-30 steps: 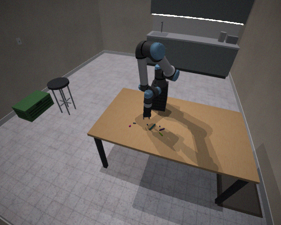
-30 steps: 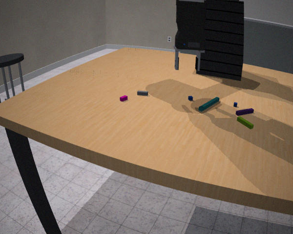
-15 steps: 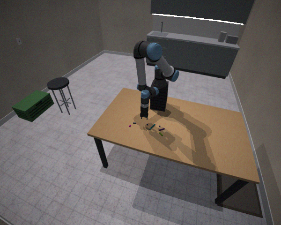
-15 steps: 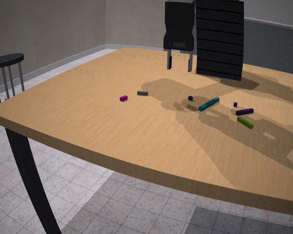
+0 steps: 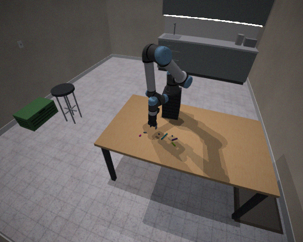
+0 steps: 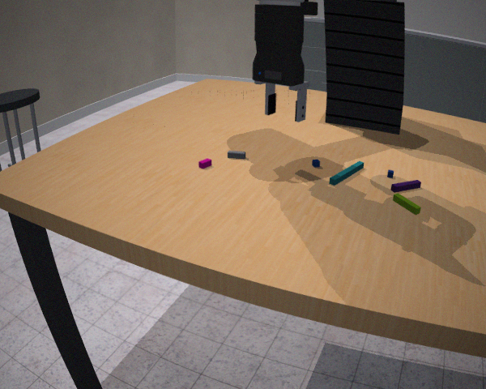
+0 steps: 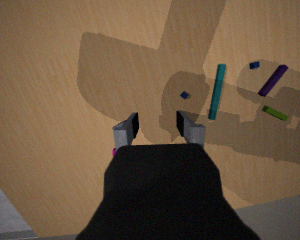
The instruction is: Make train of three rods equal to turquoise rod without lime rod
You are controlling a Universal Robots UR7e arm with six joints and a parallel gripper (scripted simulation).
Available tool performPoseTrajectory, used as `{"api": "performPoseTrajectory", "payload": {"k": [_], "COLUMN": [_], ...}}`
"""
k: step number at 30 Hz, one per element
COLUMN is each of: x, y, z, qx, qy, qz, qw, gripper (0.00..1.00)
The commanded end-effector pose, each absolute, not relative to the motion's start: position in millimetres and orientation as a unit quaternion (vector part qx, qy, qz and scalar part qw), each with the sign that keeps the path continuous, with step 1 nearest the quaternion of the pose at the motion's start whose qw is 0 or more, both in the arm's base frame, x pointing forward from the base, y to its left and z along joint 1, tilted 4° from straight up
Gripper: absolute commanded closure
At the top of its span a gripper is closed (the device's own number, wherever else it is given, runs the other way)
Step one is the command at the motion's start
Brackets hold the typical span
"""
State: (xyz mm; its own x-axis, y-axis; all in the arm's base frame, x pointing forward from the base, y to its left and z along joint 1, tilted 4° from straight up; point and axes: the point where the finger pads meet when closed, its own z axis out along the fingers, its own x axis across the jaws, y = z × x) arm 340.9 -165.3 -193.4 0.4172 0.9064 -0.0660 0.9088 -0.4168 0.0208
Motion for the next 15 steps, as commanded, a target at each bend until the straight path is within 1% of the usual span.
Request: {"api": "performPoseTrajectory", "payload": {"k": [1, 4, 15], "x": [342, 342, 341], "y": [-177, -178, -199], "z": [-195, -195, -197], "qx": [0.884, 0.889, 0.945], "qy": [0.467, 0.457, 0.326], "qz": [-0.019, -0.019, -0.015], "qw": [0.029, 0.029, 0.031], "gripper": [0.00, 0.00, 0.00]}}
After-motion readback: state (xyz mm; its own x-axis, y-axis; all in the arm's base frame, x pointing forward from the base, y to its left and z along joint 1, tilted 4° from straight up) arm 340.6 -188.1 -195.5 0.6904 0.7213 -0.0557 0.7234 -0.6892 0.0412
